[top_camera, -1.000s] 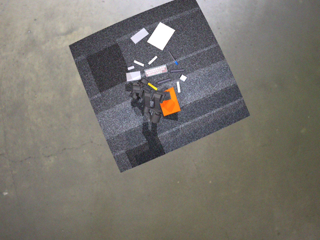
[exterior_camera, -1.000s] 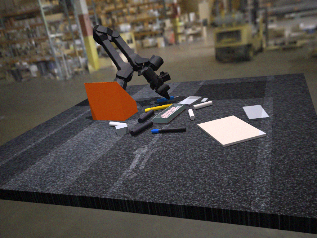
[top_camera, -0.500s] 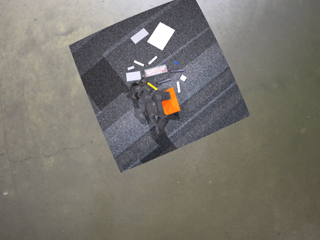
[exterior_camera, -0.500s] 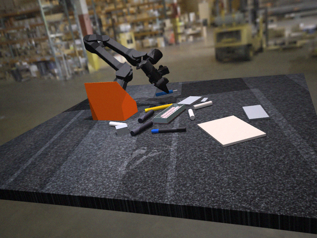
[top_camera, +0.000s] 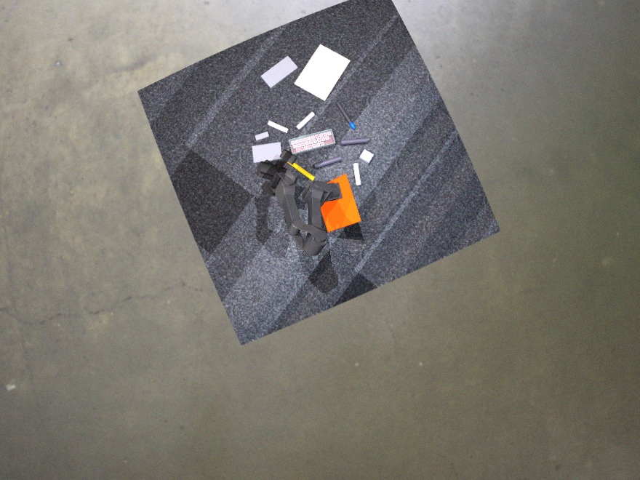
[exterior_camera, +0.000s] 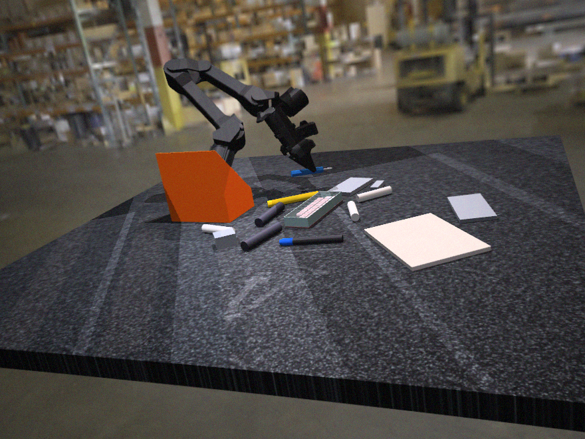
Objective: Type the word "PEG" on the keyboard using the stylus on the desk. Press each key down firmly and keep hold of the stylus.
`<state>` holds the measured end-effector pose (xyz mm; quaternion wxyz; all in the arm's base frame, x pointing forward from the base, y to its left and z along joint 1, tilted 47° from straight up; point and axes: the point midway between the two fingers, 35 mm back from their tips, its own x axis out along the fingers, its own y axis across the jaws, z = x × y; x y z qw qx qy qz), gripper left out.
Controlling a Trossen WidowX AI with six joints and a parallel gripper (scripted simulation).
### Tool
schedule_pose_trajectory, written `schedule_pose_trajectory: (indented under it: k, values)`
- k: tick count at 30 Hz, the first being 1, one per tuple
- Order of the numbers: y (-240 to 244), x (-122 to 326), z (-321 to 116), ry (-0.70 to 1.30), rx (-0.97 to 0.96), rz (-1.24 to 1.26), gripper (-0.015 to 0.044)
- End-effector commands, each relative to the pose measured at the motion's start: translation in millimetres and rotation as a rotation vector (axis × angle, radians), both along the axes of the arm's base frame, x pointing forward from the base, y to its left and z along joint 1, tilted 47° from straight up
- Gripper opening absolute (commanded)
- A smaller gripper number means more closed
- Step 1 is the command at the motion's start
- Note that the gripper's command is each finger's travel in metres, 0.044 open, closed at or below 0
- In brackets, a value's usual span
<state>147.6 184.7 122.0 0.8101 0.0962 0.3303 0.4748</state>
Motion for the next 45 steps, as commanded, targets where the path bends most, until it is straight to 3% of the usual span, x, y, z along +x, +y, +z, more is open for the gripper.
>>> schedule_pose_trajectory:
  k: [1,23,45]
  values:
    - [-3.2,10.8,-0.5,-0.010,-0.063,-0.018,0.0000]
    - [-33.0,66.3,-22.9,0.013,-0.456,-0.029,0.0000]
    - [-76.5,110.4,-56.4,0.116,-0.814,0.116,0.0000]
